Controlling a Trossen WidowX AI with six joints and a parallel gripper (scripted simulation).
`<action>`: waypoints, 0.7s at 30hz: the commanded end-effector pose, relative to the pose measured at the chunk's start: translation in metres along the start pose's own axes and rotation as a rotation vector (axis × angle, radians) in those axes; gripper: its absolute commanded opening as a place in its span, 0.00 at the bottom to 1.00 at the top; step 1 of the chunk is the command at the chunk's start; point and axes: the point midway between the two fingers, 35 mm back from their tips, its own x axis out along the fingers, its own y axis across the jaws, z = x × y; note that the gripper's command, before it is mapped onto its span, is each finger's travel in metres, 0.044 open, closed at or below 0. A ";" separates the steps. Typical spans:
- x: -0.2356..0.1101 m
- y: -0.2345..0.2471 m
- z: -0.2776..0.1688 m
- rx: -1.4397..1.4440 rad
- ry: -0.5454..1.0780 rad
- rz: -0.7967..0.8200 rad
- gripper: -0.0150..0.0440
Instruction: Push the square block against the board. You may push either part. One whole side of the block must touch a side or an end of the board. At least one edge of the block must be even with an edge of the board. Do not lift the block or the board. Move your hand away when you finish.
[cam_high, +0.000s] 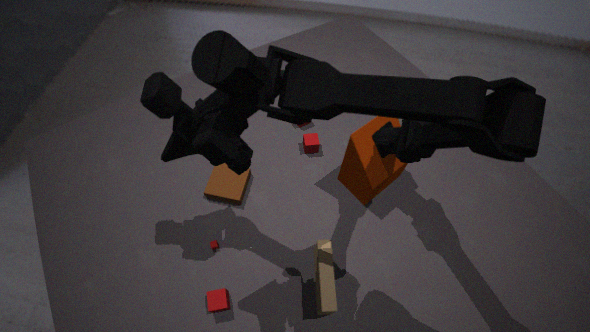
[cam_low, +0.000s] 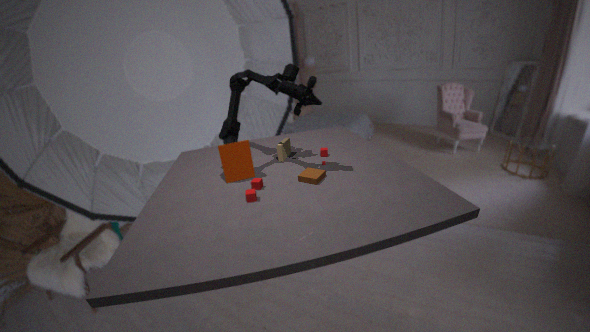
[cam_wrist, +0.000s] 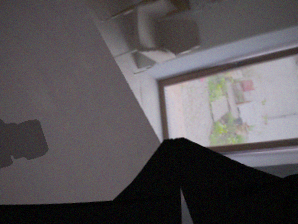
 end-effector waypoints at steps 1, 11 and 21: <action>0.006 0.023 0.014 0.121 0.006 0.076 0.25; 0.012 0.077 0.052 0.416 0.067 0.246 0.25; 0.007 0.135 0.085 0.704 0.193 0.399 0.25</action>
